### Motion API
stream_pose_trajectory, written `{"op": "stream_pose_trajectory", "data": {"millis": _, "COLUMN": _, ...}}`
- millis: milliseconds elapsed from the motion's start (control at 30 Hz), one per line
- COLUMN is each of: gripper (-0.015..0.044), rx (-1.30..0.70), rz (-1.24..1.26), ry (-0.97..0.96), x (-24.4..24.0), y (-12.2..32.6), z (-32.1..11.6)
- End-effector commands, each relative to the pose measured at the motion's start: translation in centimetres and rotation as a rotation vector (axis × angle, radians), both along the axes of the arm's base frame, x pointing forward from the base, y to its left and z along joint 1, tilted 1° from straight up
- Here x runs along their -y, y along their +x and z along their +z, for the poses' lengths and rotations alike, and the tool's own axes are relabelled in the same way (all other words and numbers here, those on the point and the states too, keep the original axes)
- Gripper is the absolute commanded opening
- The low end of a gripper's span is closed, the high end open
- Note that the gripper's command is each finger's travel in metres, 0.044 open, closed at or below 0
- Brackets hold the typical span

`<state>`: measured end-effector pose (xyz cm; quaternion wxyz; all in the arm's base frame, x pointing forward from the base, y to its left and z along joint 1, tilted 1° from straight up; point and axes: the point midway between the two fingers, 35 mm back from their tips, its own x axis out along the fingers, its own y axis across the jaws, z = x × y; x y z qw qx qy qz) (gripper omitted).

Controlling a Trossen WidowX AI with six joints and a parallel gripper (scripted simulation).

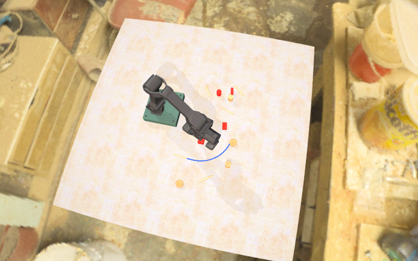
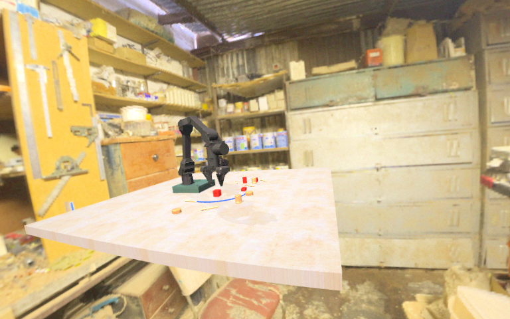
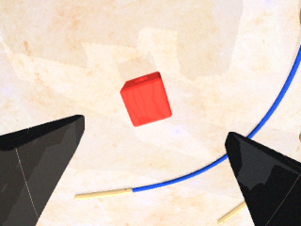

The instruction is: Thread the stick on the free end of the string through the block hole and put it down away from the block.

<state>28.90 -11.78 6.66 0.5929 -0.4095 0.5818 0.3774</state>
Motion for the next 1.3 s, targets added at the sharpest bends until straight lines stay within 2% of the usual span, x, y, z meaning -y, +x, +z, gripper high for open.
{"op": "stream_pose_trajectory", "data": {"millis": 0, "gripper": 0.0414, "rx": 0.000, "rz": 0.000, "ry": 0.000, "x": 0.00, "y": 0.00, "z": -0.01}}
{"op": "stream_pose_trajectory", "data": {"millis": 200, "gripper": 0.0256, "rx": 0.000, "rz": 0.000, "ry": 0.000, "x": 0.00, "y": 0.00, "z": -0.01}}
{"op": "stream_pose_trajectory", "data": {"millis": 233, "gripper": 0.0245, "rx": 0.000, "rz": 0.000, "ry": 0.000, "x": 0.00, "y": 0.00, "z": -0.01}}
{"op": "stream_pose_trajectory", "data": {"millis": 600, "gripper": 0.0245, "rx": 0.000, "rz": 0.000, "ry": 0.000, "x": 0.00, "y": 0.00, "z": -0.01}}
{"op": "stream_pose_trajectory", "data": {"millis": 900, "gripper": 0.0008, "rx": 0.000, "rz": 0.000, "ry": 0.000, "x": 0.00, "y": 0.00, "z": 0.00}}
{"op": "stream_pose_trajectory", "data": {"millis": 1267, "gripper": 0.0000, "rx": 0.000, "rz": 0.000, "ry": 0.000, "x": 0.00, "y": 0.00, "z": 0.00}}
